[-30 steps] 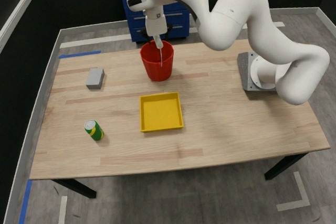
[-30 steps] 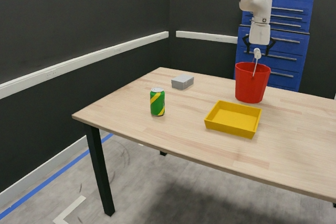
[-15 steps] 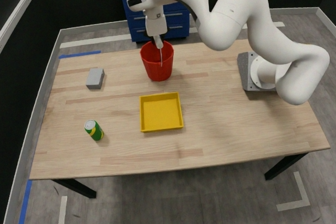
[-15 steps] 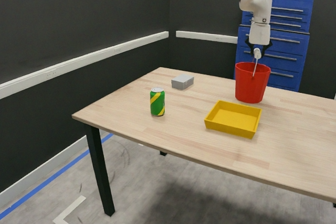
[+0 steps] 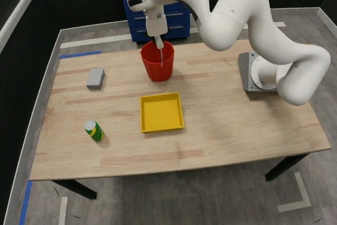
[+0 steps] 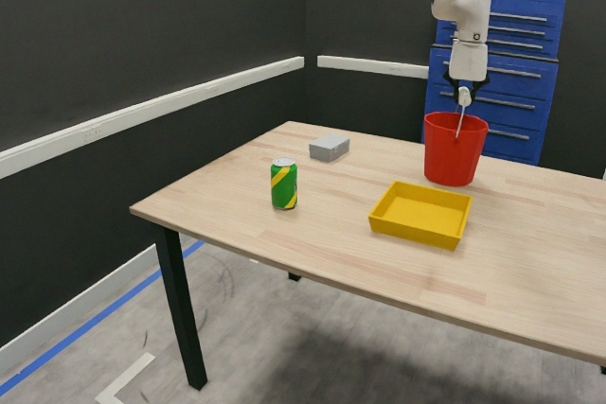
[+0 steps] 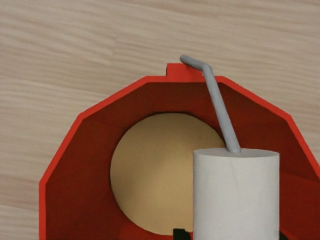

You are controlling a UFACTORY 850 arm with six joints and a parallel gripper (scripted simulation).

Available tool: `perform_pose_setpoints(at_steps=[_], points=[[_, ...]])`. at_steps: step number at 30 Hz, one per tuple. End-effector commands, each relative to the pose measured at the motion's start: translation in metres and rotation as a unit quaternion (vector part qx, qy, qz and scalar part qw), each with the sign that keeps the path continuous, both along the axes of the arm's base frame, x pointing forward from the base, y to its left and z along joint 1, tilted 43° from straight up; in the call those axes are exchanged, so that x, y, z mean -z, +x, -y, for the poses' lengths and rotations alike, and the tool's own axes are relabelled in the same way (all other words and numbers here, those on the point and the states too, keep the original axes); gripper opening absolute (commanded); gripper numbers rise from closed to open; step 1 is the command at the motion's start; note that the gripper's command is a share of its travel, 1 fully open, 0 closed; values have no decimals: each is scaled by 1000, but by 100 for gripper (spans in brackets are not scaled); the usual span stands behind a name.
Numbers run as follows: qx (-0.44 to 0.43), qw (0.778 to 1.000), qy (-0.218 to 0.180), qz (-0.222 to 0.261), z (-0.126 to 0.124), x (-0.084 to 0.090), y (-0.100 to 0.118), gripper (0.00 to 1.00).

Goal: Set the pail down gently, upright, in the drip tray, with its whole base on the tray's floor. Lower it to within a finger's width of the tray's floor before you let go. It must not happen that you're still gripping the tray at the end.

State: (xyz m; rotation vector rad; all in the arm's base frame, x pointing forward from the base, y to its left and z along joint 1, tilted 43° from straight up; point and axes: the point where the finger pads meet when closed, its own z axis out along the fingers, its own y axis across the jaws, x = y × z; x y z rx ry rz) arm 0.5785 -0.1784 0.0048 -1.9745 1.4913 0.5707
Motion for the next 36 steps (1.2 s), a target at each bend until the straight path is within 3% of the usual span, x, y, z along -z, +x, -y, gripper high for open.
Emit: perform_pose_setpoints(at_steps=[1, 36], points=[[0, 1000, 0, 1, 1, -1, 1, 0], [0, 1000, 0, 1, 7, -7, 0, 0]])
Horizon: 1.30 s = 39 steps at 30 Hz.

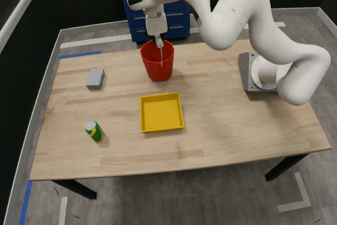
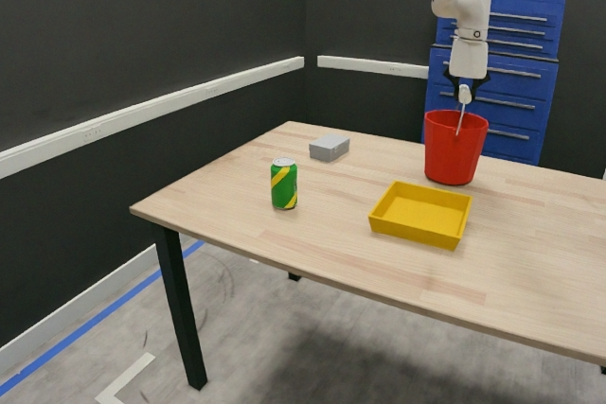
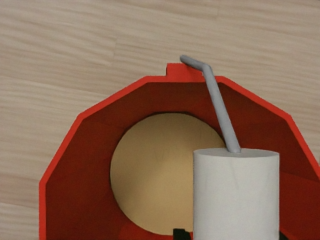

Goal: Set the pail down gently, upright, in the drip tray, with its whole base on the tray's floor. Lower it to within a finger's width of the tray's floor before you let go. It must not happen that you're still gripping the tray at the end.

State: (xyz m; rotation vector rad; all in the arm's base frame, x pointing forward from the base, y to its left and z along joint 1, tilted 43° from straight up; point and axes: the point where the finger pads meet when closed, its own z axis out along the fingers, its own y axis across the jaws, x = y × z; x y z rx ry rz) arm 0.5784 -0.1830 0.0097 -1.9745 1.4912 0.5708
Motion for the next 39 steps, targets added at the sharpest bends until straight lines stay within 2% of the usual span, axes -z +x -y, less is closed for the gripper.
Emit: perform_pose_setpoints(at_steps=[1, 39], points=[[0, 1000, -1, 1, 2, -2, 1, 0], [0, 1000, -1, 1, 40, -43, 0, 0]])
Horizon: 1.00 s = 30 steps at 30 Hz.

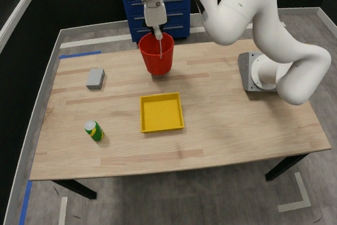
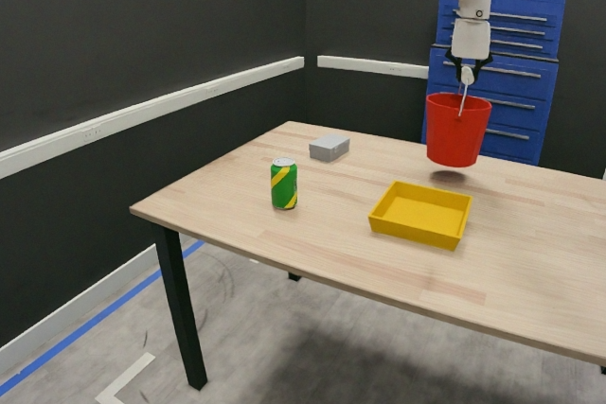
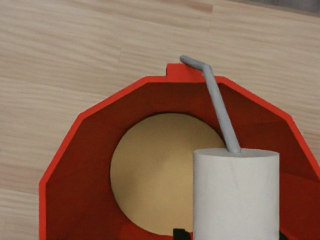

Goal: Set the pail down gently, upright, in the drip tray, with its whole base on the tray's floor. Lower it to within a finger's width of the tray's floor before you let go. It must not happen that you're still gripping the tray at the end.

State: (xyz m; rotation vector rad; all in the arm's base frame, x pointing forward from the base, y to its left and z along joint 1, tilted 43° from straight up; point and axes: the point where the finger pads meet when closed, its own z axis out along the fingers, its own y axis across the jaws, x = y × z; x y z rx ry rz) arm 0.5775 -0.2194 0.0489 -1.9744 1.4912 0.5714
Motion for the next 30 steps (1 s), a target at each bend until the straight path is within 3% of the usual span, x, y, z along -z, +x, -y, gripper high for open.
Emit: perform_pose_setpoints(at_steps=[1, 30], points=[[0, 1000, -1, 1, 5, -5, 1, 0], [0, 1000, -1, 1, 21, -22, 0, 0]])
